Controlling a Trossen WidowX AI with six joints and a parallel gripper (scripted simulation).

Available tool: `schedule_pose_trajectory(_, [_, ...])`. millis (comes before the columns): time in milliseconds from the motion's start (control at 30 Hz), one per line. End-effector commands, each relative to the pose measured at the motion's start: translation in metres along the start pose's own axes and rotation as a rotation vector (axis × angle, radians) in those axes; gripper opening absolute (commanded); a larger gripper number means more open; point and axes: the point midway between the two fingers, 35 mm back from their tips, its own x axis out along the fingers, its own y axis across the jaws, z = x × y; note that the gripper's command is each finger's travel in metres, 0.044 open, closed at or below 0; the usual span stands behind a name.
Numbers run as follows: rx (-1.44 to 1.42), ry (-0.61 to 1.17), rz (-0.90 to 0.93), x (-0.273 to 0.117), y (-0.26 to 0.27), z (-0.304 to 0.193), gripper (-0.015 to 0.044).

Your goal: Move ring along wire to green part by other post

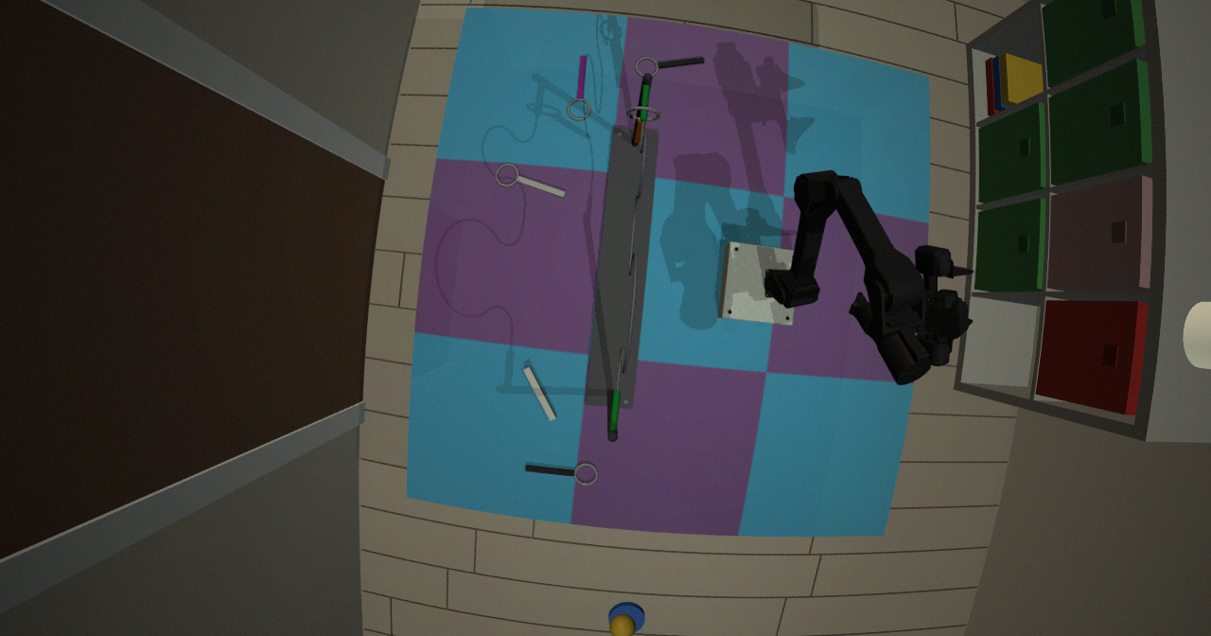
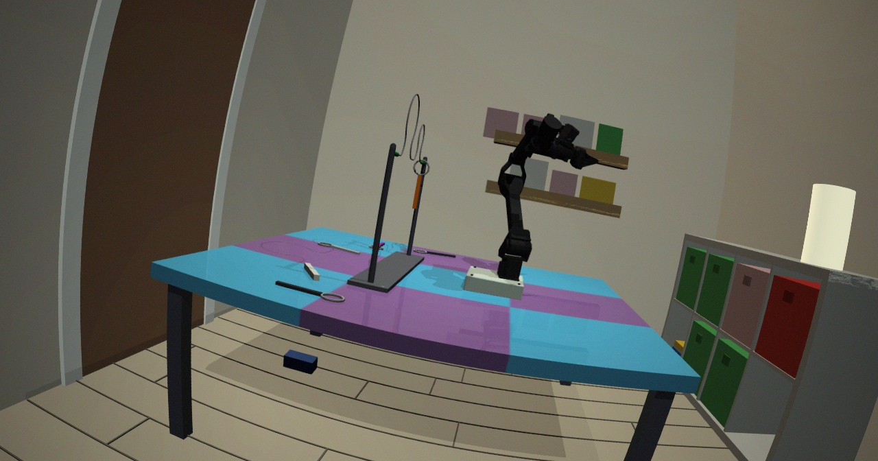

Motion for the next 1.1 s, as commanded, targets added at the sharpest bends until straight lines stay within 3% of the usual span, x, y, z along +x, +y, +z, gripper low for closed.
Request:
schedule_pose_trajectory(0, [0.001,0.001,-0.004,0.000,-0.001,0.000,0.0374])
schedule_pose_trajectory(267, [0.035,0.008,-0.180,-0.013,-0.050,-0.008,0.0164])
schedule_pose_trajectory(767, [0.014,-0.060,-0.635,-0.110,-0.168,-0.013,0.0160])
schedule_pose_trajectory(1067, [-0.011,-0.055,-0.833,-0.160,-0.190,-0.020,0.0160])
